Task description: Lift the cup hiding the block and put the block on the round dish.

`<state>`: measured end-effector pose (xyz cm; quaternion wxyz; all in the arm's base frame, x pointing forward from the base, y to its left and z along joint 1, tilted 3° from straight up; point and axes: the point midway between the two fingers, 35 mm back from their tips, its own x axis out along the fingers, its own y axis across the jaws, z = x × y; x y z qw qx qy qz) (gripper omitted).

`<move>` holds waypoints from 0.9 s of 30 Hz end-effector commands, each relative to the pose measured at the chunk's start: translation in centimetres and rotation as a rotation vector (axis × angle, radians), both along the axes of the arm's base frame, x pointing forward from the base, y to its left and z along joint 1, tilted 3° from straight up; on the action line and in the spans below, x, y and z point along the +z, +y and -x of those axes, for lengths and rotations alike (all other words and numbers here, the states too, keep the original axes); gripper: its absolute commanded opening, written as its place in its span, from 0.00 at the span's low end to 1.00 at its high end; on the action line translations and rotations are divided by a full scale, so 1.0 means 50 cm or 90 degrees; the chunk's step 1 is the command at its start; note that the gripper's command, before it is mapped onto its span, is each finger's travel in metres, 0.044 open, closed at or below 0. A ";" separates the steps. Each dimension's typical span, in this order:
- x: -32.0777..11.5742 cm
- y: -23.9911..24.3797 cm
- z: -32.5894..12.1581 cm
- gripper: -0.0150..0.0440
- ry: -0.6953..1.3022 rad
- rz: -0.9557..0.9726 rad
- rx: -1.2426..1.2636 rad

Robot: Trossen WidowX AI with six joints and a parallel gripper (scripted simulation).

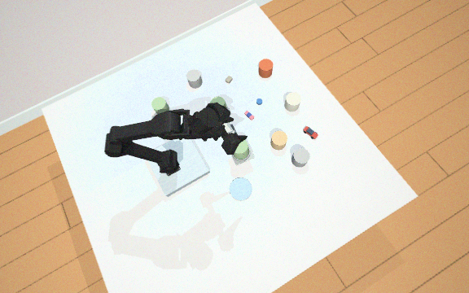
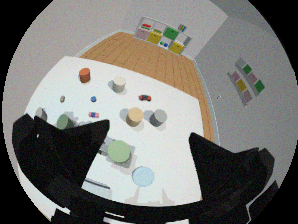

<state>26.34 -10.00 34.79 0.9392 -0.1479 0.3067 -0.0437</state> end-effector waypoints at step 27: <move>-0.246 0.277 0.138 1.00 0.095 -0.138 -0.052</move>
